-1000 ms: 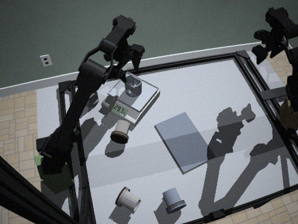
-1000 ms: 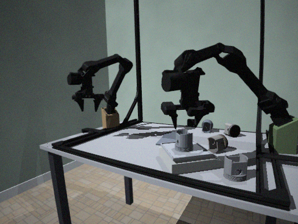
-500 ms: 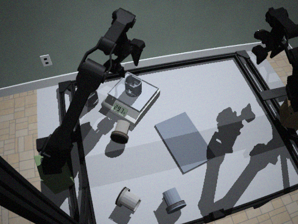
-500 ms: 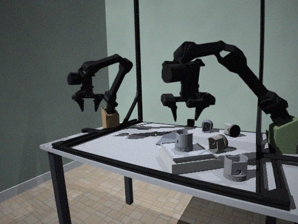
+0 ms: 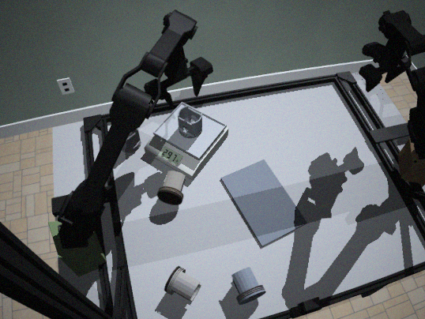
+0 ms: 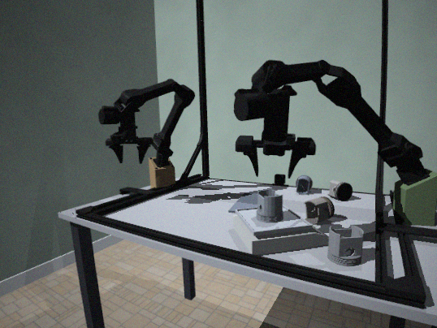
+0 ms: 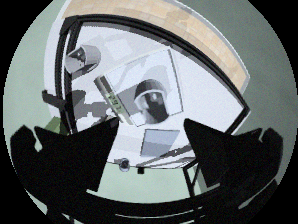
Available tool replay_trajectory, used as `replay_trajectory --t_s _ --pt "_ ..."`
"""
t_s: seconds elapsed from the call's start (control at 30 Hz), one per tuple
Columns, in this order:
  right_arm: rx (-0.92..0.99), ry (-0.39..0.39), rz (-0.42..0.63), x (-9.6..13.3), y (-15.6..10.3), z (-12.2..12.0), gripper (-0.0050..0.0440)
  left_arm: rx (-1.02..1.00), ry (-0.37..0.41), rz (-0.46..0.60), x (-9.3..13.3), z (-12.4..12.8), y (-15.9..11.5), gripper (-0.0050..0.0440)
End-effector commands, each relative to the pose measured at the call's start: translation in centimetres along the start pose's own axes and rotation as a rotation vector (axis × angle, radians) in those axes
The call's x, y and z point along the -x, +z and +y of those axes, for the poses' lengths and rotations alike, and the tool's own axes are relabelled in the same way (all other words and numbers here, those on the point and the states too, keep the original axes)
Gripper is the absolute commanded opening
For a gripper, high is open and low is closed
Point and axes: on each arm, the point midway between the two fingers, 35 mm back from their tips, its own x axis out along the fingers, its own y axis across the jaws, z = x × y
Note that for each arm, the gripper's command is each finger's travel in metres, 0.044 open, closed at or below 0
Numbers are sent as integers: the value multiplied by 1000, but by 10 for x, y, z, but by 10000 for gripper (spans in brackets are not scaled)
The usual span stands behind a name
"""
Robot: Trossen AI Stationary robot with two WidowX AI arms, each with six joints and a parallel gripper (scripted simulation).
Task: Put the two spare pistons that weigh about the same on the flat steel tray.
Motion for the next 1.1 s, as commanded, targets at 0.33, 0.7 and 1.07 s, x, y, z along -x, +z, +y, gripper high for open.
replay_trajectory --t_s 0.33,0.7,1.07 --pt "4 5 -1 0 0 1 440 -312 45 -43 0 -1 0 378" --pt "4 5 -1 0 0 1 440 -548 77 -75 0 -1 0 378" --pt "4 5 -1 0 0 1 440 -836 116 -114 0 -1 0 378"
